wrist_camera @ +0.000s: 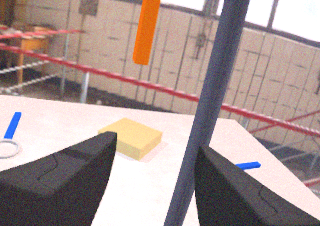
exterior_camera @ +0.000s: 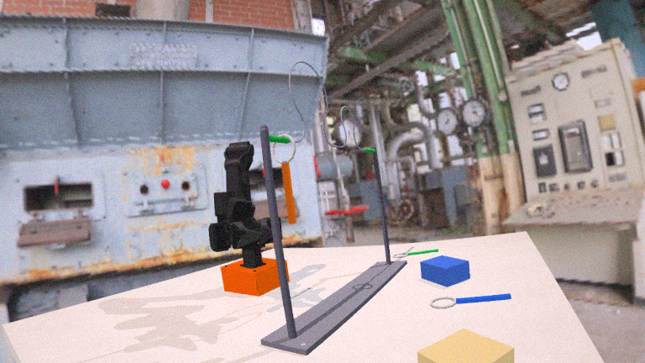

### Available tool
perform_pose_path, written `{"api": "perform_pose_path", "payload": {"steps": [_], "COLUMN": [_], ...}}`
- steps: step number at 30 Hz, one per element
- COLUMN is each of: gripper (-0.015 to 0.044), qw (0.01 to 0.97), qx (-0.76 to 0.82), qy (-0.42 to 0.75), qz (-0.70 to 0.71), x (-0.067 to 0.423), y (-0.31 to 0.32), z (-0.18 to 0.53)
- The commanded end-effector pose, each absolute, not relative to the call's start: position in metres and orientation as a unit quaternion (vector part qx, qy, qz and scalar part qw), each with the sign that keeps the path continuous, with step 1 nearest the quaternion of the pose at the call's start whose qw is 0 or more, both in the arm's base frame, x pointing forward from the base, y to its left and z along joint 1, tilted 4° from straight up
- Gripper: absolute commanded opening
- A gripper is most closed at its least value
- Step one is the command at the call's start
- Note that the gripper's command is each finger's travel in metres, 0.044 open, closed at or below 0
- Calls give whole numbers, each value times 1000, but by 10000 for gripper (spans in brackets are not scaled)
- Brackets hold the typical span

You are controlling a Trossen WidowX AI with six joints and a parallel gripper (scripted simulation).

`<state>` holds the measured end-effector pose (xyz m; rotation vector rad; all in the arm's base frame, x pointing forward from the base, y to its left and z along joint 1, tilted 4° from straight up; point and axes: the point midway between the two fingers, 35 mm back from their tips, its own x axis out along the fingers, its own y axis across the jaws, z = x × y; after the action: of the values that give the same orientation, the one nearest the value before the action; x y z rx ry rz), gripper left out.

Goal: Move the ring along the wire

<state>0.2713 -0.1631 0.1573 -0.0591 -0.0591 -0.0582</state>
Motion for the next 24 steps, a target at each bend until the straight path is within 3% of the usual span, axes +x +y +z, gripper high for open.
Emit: {"api": "perform_pose_path", "payload": {"steps": [1,7,24], "gripper": [160,160,160], "qw": [999,996,996], "qx": [-27,-15,-15], "qy": [-38,-37,-39], "qz": [12,80,82], "x": [282,296,311], "y": [-164,-163,-162], "z": [175,199,202]}}
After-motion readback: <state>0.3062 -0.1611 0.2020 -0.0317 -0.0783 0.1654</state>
